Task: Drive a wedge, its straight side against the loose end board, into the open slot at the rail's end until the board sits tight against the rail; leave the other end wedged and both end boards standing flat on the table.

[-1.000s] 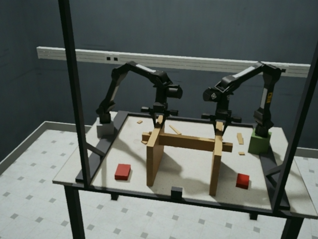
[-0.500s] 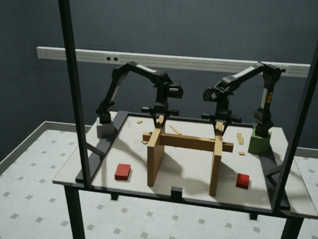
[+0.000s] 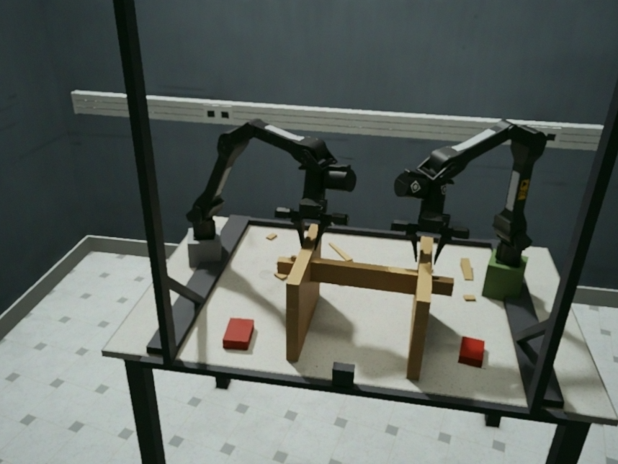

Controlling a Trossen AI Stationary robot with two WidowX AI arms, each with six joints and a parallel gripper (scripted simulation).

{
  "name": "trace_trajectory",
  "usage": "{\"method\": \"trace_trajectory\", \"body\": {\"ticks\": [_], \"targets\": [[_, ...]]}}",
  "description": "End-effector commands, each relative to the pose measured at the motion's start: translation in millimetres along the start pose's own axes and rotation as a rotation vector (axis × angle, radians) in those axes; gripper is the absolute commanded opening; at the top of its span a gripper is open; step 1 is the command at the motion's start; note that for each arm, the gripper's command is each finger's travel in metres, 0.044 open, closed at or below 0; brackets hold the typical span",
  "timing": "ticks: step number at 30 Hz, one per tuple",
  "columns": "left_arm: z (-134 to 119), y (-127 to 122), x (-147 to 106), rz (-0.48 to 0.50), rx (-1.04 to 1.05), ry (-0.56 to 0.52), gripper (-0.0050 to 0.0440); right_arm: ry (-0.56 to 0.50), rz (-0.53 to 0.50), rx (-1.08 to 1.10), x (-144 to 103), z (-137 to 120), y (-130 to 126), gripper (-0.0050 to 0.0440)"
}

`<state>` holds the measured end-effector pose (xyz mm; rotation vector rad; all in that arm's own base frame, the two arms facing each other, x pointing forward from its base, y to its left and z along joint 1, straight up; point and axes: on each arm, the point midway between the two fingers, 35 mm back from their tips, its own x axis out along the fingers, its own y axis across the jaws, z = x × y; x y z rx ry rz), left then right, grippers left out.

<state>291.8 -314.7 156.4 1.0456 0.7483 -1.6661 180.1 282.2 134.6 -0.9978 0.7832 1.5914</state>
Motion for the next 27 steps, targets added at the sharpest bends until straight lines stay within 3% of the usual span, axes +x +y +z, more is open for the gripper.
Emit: {"method": "trace_trajectory", "body": {"ticks": [1, 6, 7, 10, 17, 20, 27], "targets": [[6, -1, -12, 0.032, 0.019, -0.015, -0.005, -0.004, -0.006, -0.005, -2, 1, 0, 0.0204], [6, -1, -12, 0.032, 0.019, -0.015, -0.005, -0.004, -0.006, -0.005, -2, 1, 0, 0.0204], [6, -1, -12, 0.032, 0.019, -0.015, -0.005, -0.024, -0.032, -0.017, -16, 10, -3, 0.0204], [6, -1, -12, 0.032, 0.019, -0.015, -0.005, -0.027, -0.037, -0.019, -21, 13, -3, 0.0204], [6, -1, -12, 0.032, 0.019, -0.015, -0.005, -0.022, -0.03, -0.016, -18, 11, -3, 0.0204], [6, -1, -12, 0.032, 0.019, -0.015, -0.005, -0.031, -0.042, -0.022, -42, 23, -3, 0.0204], [6, -1, -12, 0.032, 0.019, -0.015, -0.005, -0.012, -0.016, -0.009, -59, 31, -3, 0.0204]]}}
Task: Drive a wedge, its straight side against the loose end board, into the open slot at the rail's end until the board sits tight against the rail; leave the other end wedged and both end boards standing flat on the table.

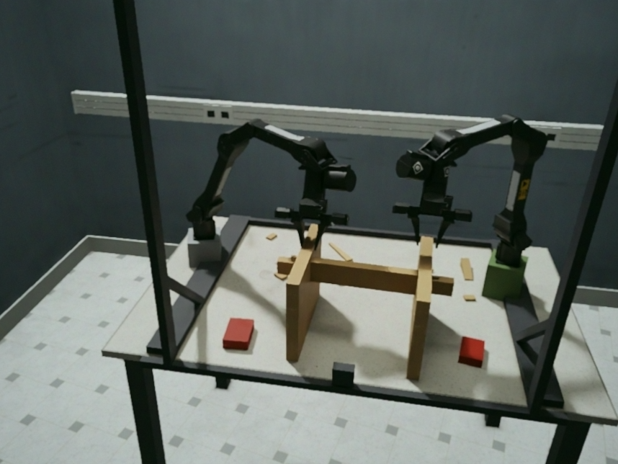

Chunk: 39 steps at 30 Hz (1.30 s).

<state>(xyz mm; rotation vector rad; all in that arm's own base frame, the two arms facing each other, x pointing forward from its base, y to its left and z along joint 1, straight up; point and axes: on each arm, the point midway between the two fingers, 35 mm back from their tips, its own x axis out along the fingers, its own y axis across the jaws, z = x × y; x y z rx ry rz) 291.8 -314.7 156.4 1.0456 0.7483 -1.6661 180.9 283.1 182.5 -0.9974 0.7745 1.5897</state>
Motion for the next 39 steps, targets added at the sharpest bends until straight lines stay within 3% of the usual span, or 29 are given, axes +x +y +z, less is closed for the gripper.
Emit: {"method": "trace_trajectory", "body": {"ticks": [1, 3, 7, 14, 15, 39], "targets": [[6, -1, -12, 0.032, 0.019, -0.015, -0.005, -0.003, -0.005, -0.004, -8, 5, -1, 0.0204], [6, -1, -12, 0.032, 0.019, -0.015, -0.005, -0.003, -0.005, -0.004, -8, 5, -1, 0.0204], [6, -1, -12, 0.032, 0.019, -0.015, -0.005, -0.011, -0.016, -0.009, -36, 20, -2, 0.0204], [6, -1, -12, 0.032, 0.019, -0.015, -0.005, 0.0, -0.001, -0.002, -22, 11, 0, 0.0204], [6, -1, -12, 0.032, 0.019, -0.015, 0.0205, 0.002, 0.002, -0.001, -21, 10, 1, 0.0204], [6, -1, -13, 0.033, 0.02, -0.015, 0.0205, -0.004, -0.006, -0.004, -24, 11, 2, 0.0204]]}}
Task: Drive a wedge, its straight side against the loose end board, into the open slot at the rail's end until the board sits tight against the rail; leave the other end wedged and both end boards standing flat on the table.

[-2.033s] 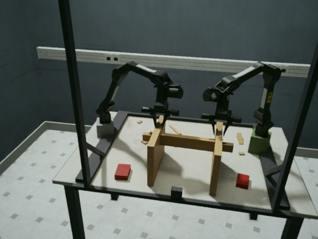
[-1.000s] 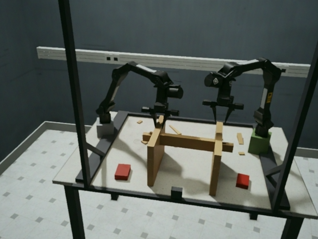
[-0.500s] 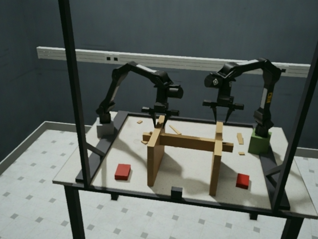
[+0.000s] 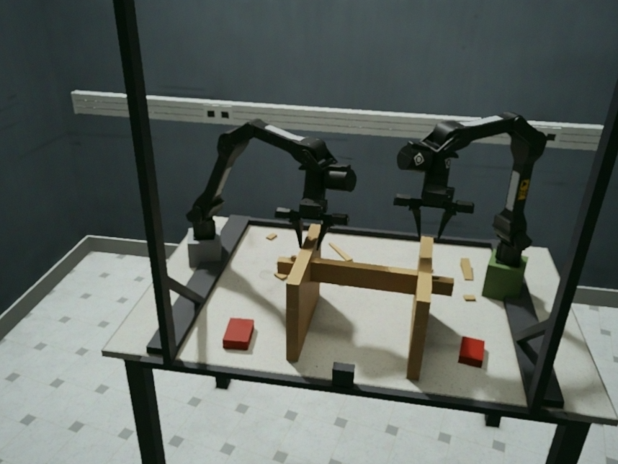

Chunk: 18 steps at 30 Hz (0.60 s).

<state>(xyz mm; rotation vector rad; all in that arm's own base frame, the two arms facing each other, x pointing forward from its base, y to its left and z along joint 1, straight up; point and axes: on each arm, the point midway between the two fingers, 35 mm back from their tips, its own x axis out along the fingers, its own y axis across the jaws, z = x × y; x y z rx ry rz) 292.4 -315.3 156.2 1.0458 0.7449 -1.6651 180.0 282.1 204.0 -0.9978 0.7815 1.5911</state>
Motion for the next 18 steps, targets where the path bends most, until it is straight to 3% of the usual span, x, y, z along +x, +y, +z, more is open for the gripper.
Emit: {"method": "trace_trajectory", "body": {"ticks": [1, 15, 18], "targets": [[6, -1, -14, 0.031, 0.018, -0.013, 0.0205, -0.007, -0.01, -0.007, -4, 2, 1, 0.0204], [5, 0, -9, 0.008, 0.007, -0.004, 0.0205, -0.007, -0.01, -0.007, -4, 2, 1, 0.0204], [18, 3, -33, 0.029, 0.018, -0.013, 0.0205, -0.007, -0.01, -0.007, -4, 2, 1, 0.0204]]}}
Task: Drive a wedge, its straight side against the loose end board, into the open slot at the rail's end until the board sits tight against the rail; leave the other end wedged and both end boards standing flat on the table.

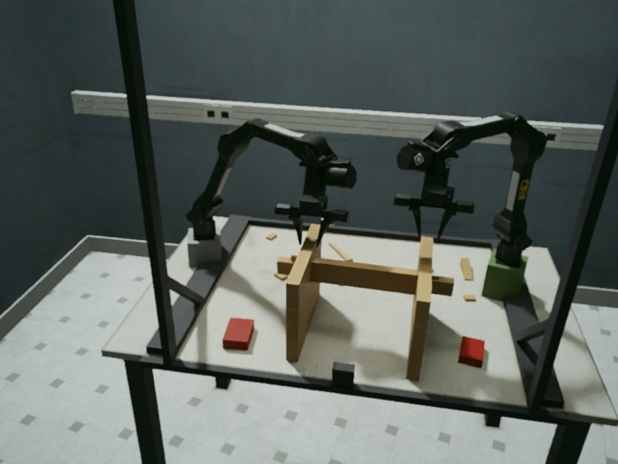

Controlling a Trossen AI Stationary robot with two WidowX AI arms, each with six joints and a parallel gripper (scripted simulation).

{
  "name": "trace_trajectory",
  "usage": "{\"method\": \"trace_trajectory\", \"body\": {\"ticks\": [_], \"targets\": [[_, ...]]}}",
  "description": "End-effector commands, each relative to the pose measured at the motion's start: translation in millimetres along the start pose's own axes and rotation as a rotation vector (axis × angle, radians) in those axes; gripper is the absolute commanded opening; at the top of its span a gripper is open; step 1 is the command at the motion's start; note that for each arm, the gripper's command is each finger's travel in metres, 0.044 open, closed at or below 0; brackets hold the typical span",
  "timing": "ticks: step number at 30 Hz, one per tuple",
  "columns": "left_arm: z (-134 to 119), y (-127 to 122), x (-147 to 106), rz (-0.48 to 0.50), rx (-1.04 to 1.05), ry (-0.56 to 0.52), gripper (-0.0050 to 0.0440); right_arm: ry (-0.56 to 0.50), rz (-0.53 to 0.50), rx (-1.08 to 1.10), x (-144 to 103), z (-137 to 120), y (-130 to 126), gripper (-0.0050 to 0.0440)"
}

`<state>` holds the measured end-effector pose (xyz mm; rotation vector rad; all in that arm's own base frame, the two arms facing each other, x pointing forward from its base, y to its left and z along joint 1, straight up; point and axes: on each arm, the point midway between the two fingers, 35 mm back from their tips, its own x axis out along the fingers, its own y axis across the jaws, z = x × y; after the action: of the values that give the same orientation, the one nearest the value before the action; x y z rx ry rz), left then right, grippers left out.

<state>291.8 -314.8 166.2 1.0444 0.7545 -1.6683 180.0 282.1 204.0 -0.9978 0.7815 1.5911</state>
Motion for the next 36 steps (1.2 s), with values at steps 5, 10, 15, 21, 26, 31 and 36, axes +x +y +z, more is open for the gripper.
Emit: {"method": "trace_trajectory", "body": {"ticks": [5, 10, 15, 21, 26, 31, 36], "targets": [[22, 4, -42, 0.035, 0.02, -0.015, 0.0205, -0.007, -0.01, -0.007, -4, 2, 1, 0.0204], [29, 2, -57, 0.035, 0.02, -0.015, 0.0205, -0.007, -0.01, -0.007, -4, 2, 1, 0.0204], [33, 7, -61, 0.041, 0.022, -0.017, 0.0205, -0.007, -0.01, -0.007, -4, 2, 1, 0.0204], [31, -3, -66, 0.031, 0.008, -0.015, 0.0205, -0.007, -0.01, -0.007, -4, 2, 1, 0.0204], [25, -1, -71, 0.061, -0.016, -0.012, 0.0175, -0.016, -0.049, 0.019, -9, -3, -4, 0.0204], [19, 4, -77, 0.106, -0.046, -0.016, 0.0175, -0.028, -0.09, 0.05, -13, -8, -11, 0.0204], [7, 13, -91, 0.205, -0.115, -0.03, 0.0175, -0.058, -0.18, 0.118, -21, -18, -27, 0.0204]]}}
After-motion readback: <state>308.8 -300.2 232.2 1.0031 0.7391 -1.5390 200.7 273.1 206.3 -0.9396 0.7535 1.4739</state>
